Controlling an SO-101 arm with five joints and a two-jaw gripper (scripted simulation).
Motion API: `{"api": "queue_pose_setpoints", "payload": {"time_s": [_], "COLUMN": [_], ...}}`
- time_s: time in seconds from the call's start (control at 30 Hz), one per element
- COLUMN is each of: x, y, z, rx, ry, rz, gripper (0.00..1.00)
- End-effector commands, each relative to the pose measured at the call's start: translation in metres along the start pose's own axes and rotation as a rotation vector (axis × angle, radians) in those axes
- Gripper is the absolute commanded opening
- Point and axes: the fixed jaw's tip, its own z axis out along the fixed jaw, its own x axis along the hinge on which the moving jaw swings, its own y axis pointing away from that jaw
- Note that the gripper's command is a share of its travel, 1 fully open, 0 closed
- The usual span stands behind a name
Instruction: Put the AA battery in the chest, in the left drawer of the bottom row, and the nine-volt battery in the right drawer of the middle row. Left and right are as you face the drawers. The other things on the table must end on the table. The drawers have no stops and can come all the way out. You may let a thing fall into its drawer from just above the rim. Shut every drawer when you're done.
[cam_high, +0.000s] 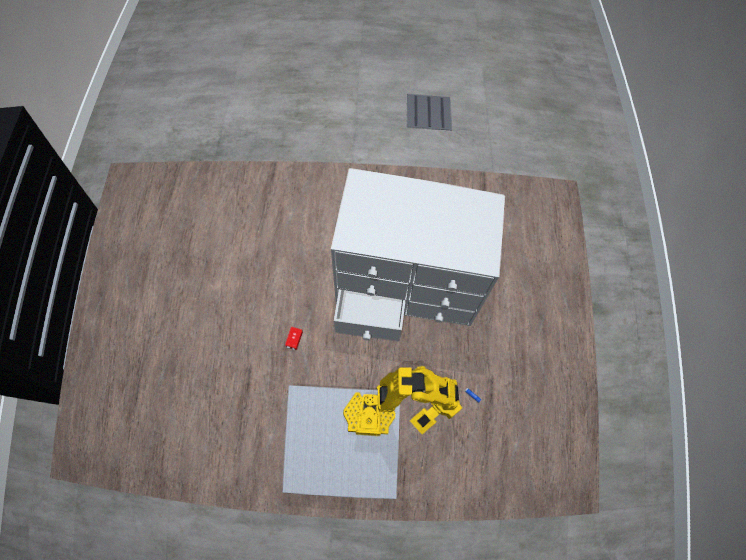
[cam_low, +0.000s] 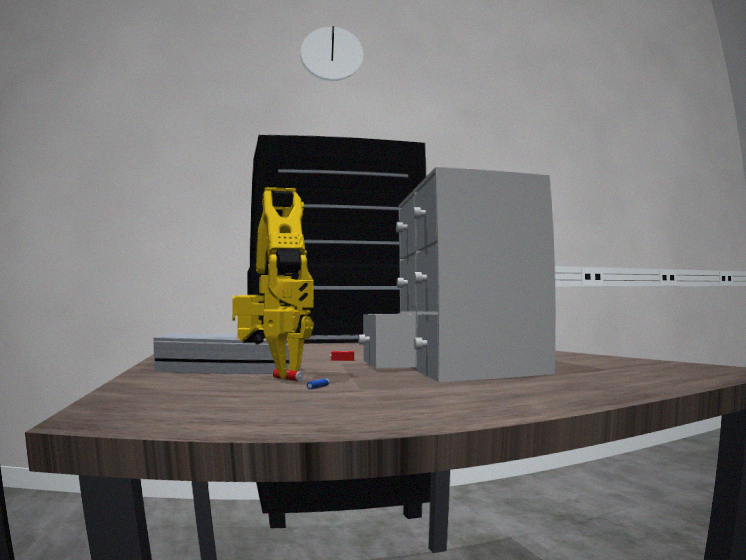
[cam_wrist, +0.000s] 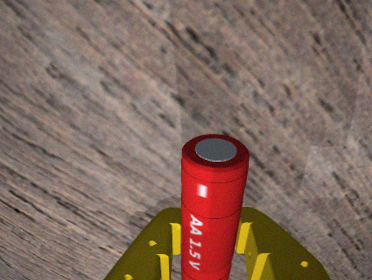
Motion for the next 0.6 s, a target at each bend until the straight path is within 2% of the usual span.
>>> {"api": "queue_pose_setpoints", "payload": {"time_s": [0.0,0.57], "x": [0.001,0.000], "y": [0.000,-0.001], "z": [-0.009,-0.044], "rx": [0.001,0.001], "ry": [0.000,0.000], "rz": [0.003,0.003], "gripper": [0.00,0.00]}}
